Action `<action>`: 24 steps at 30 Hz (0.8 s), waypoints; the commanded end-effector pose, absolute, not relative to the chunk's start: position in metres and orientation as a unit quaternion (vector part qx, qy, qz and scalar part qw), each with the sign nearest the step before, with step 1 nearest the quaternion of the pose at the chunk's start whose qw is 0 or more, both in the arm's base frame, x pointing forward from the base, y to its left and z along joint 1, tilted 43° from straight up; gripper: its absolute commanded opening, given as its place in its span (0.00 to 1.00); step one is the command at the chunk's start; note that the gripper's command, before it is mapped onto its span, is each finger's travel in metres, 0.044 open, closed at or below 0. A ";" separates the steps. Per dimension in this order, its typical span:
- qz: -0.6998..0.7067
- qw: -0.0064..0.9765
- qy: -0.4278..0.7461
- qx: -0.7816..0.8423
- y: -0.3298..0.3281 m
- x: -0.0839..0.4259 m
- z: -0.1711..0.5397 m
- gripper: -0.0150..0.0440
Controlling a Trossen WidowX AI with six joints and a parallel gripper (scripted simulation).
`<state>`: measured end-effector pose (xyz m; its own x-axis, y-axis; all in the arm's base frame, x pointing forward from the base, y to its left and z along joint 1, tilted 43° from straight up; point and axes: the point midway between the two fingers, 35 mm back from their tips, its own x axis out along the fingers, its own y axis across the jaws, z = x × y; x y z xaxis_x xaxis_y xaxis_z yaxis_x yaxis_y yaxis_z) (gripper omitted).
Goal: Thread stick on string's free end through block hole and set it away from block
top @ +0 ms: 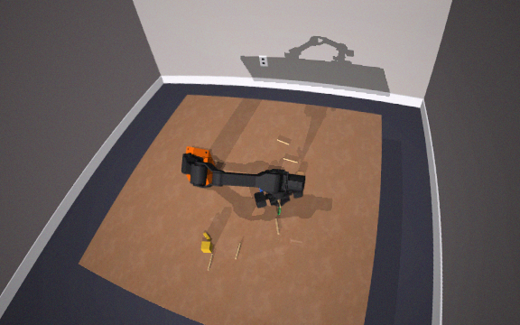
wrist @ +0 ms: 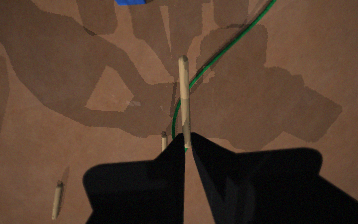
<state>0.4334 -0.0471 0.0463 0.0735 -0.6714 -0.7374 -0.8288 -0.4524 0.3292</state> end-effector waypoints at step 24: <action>0.444 0.087 0.514 -0.729 -0.069 0.454 0.070 0.25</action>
